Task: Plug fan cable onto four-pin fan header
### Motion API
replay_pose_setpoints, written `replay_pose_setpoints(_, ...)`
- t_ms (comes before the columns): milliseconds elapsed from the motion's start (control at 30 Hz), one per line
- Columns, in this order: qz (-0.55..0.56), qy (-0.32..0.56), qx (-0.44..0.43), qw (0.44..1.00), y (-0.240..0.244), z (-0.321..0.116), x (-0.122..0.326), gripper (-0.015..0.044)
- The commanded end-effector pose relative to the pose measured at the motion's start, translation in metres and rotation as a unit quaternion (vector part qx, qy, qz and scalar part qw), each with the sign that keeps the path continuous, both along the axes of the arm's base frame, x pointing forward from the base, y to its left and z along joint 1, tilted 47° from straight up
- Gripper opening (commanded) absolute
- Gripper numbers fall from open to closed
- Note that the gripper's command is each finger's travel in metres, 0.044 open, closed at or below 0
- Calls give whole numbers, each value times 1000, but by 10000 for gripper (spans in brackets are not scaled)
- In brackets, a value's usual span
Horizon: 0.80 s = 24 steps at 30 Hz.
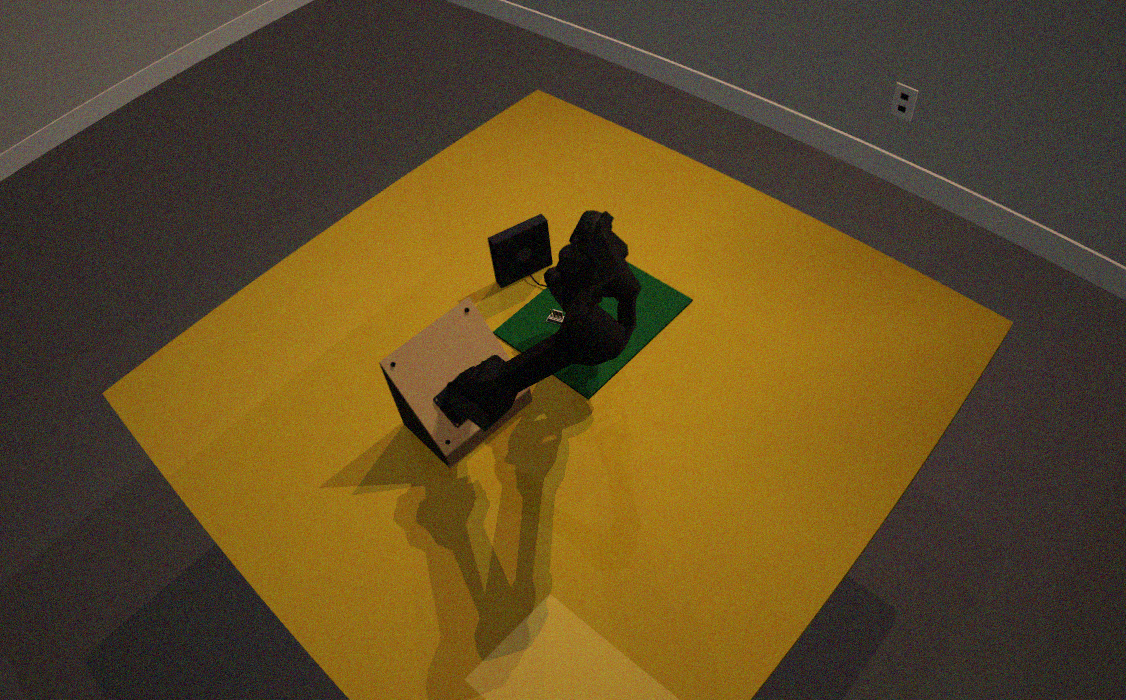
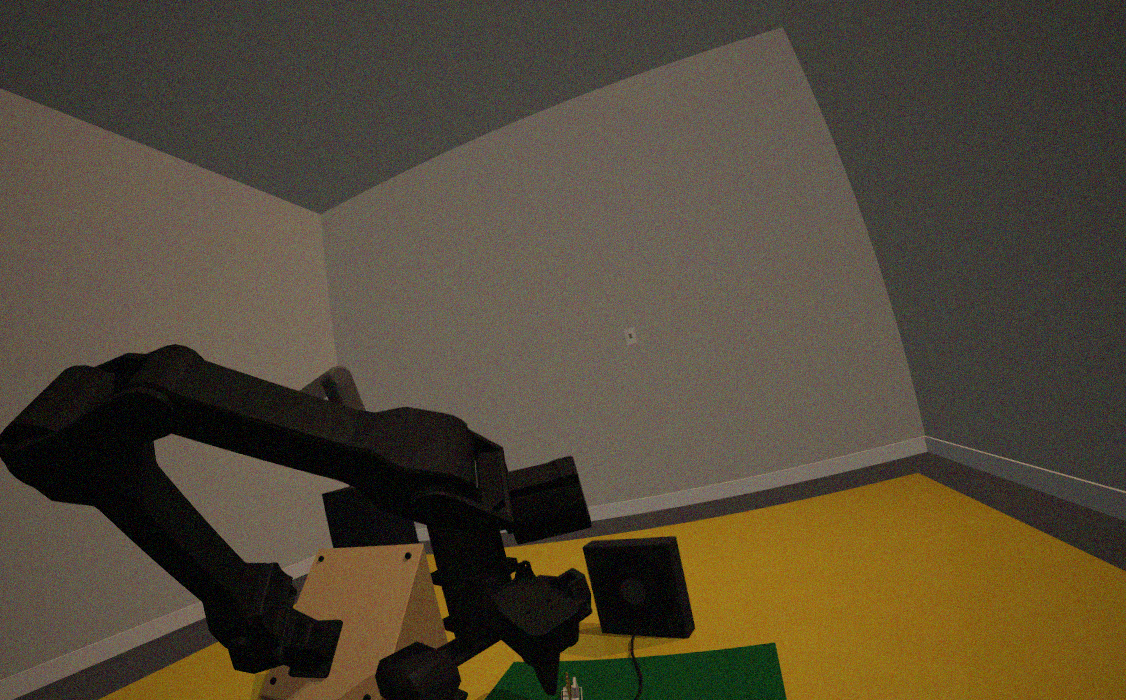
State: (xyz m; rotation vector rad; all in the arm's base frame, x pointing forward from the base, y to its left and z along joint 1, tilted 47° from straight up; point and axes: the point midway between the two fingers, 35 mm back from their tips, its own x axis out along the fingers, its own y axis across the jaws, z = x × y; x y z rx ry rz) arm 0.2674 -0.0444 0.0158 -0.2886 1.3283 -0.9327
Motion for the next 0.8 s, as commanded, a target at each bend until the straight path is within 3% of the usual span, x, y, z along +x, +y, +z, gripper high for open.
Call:
replay_pose_setpoints(0, 0, 4, -3, 1000, -7, -6, -2, 440)
replay_pose_setpoints(500, 0, 4, -5, 1000, -19, -16, -4, 440)
replay_pose_setpoints(767, -1, 1, -2, 1000, -16, -14, -3, 230)
